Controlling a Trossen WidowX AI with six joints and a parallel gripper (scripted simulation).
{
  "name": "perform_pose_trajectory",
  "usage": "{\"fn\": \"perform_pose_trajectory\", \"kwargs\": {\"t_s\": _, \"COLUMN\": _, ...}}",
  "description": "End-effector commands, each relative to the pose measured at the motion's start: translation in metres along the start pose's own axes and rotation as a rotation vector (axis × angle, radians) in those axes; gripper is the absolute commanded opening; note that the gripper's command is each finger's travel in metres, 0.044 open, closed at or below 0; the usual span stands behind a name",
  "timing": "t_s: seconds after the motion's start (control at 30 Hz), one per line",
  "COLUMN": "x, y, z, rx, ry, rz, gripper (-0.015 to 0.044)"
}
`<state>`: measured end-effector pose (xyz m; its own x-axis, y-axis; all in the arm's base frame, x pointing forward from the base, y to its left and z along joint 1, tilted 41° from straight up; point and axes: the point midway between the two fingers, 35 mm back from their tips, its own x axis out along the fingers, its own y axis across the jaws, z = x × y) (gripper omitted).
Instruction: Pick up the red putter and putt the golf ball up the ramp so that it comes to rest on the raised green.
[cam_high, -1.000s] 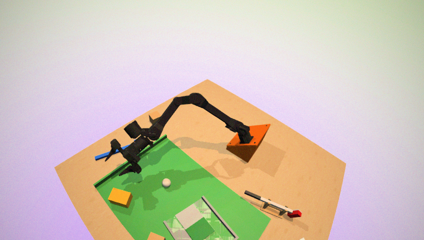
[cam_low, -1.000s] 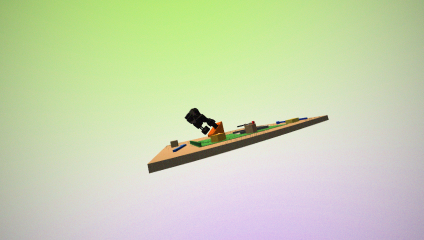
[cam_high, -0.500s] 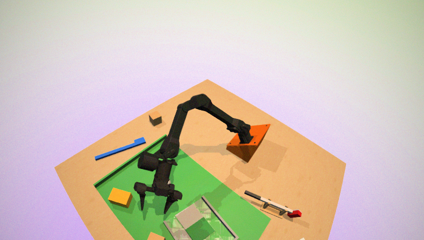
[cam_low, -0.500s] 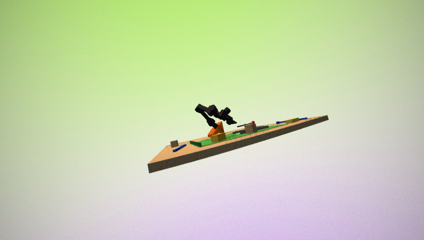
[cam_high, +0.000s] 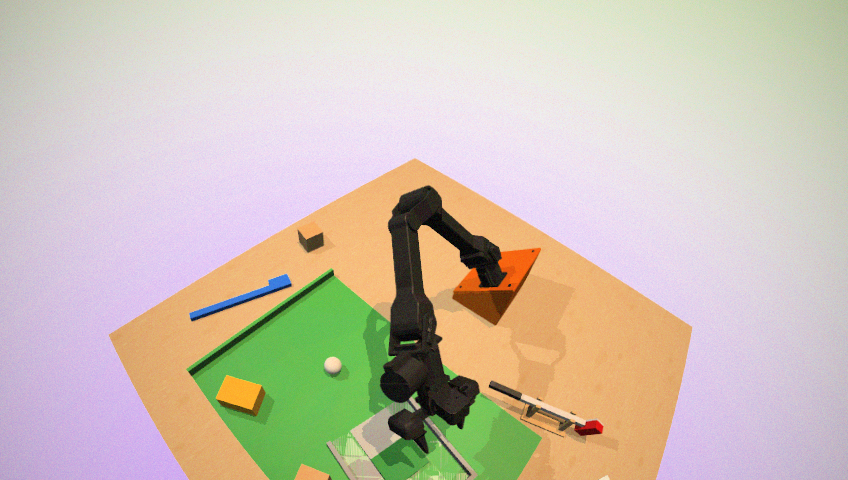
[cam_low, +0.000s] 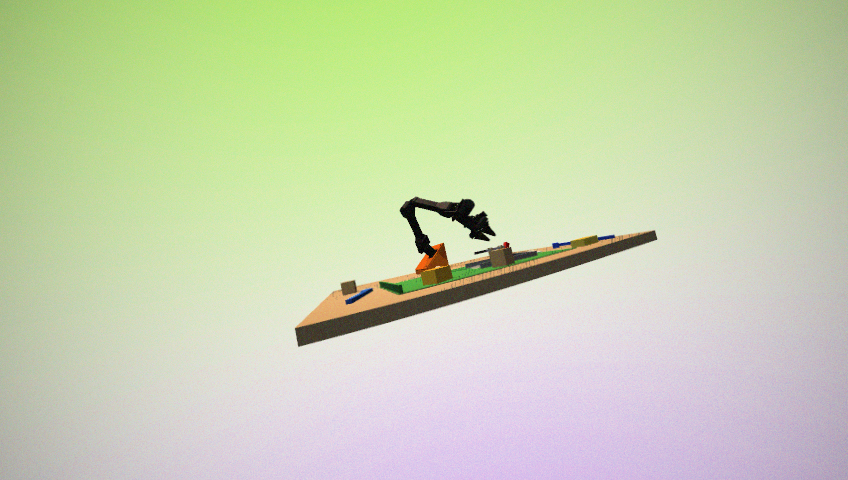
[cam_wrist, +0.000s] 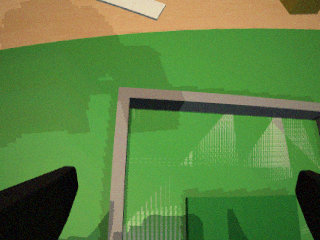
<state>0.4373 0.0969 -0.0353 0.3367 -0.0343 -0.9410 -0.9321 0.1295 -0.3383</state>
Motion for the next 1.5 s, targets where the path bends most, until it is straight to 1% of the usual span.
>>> {"fn": "perform_pose_trajectory", "kwargs": {"t_s": 0.0, "x": 0.007, "y": 0.068, "z": 0.021, "rx": -0.084, "ry": 0.096, "rz": 0.147, "gripper": 0.044}}
{"fn": "perform_pose_trajectory", "kwargs": {"t_s": 0.13, "x": 0.004, "y": 0.131, "z": 0.029, "rx": -0.187, "ry": 0.214, "rz": 0.264, "gripper": 0.044}}
{"fn": "perform_pose_trajectory", "kwargs": {"t_s": 0.27, "x": -0.007, "y": 0.187, "z": 0.024, "rx": -0.305, "ry": 0.355, "rz": 0.353, "gripper": 0.044}}
{"fn": "perform_pose_trajectory", "kwargs": {"t_s": 0.33, "x": -0.012, "y": 0.202, "z": 0.021, "rx": -0.343, "ry": 0.402, "rz": 0.373, "gripper": 0.044}}
{"fn": "perform_pose_trajectory", "kwargs": {"t_s": 0.53, "x": -0.012, "y": 0.204, "z": 0.02, "rx": -0.348, "ry": 0.408, "rz": 0.375, "gripper": 0.044}}
{"fn": "perform_pose_trajectory", "kwargs": {"t_s": 0.7, "x": 0.002, "y": 0.206, "z": 0.006, "rx": -0.348, "ry": 0.408, "rz": 0.375, "gripper": 0.044}}
{"fn": "perform_pose_trajectory", "kwargs": {"t_s": 0.9, "x": 0.008, "y": 0.207, "z": 0.0, "rx": -0.348, "ry": 0.409, "rz": 0.375, "gripper": 0.044}}
{"fn": "perform_pose_trajectory", "kwargs": {"t_s": 1.0, "x": 0.02, "y": 0.21, "z": -0.011, "rx": -0.348, "ry": 0.409, "rz": 0.375, "gripper": 0.044}}
{"fn": "perform_pose_trajectory", "kwargs": {"t_s": 1.47, "x": 0.03, "y": 0.212, "z": -0.02, "rx": -0.348, "ry": 0.41, "rz": 0.375, "gripper": 0.044}}
